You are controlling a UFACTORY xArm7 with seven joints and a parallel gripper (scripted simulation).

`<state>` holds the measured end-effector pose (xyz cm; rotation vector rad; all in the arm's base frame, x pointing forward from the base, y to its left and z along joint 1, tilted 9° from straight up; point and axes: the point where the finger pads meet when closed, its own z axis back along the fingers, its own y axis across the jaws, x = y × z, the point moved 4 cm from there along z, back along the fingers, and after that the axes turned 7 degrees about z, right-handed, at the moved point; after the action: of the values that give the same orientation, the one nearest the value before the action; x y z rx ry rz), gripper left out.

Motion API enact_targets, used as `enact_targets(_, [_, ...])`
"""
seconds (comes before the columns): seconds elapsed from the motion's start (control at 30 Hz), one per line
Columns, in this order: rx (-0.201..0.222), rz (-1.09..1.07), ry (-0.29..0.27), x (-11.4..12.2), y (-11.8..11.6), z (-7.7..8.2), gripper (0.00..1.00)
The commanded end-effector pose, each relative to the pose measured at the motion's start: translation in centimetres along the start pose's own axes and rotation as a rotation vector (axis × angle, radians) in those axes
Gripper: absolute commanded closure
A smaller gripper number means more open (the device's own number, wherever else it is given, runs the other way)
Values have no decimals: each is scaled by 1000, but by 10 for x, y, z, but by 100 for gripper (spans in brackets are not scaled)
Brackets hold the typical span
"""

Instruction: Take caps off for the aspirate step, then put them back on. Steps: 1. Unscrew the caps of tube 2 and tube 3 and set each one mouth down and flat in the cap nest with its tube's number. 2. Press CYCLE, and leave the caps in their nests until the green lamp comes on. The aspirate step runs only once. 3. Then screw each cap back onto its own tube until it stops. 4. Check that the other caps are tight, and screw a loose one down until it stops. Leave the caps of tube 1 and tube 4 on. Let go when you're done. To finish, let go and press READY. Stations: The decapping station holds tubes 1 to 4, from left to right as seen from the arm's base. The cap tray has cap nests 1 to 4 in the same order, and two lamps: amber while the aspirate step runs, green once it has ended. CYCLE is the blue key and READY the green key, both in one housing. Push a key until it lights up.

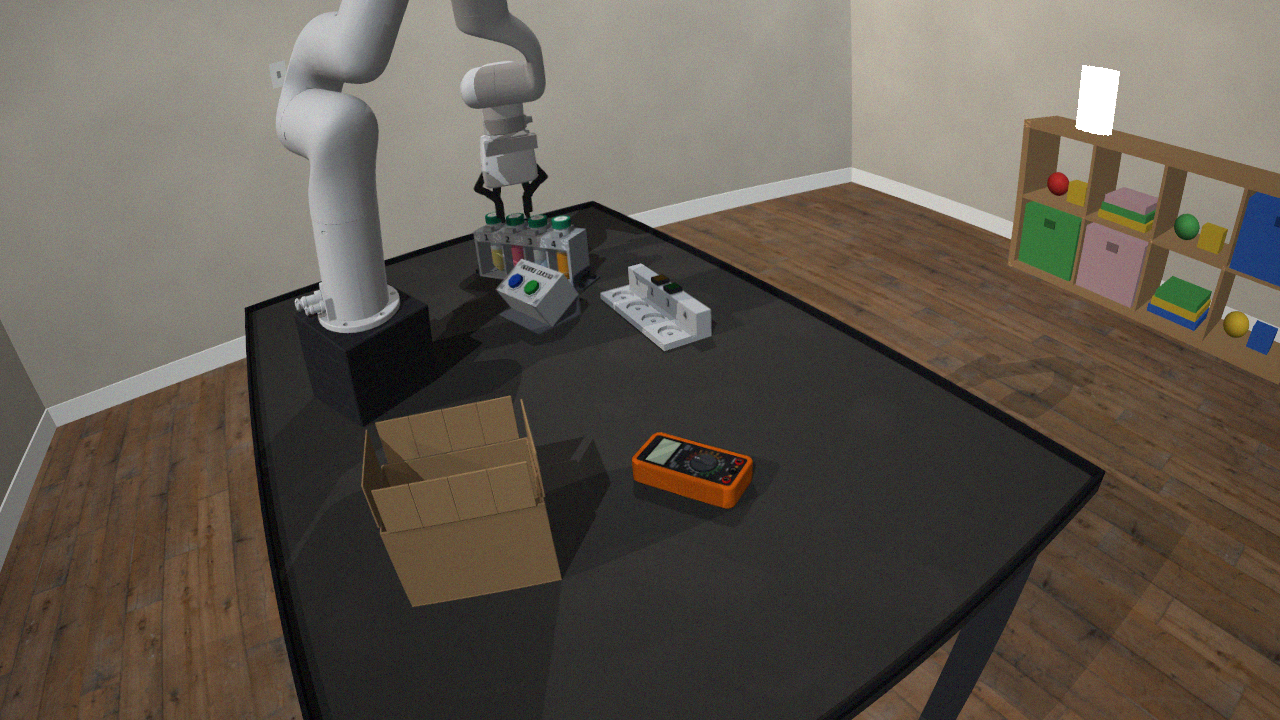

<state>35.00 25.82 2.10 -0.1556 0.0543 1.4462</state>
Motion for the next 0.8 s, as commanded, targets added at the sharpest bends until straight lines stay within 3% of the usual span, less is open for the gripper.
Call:
enact_targets(0.0, [-3,0,-3,1,-1,-1,54])
enact_targets(0.57, [-3,0,-3,1,-1,-6,54])
enact_targets(0.6, [-3,0,-3,1,-1,-6,100])
enact_targets(0.77, [-3,0,-3,1,-1,-6,100])
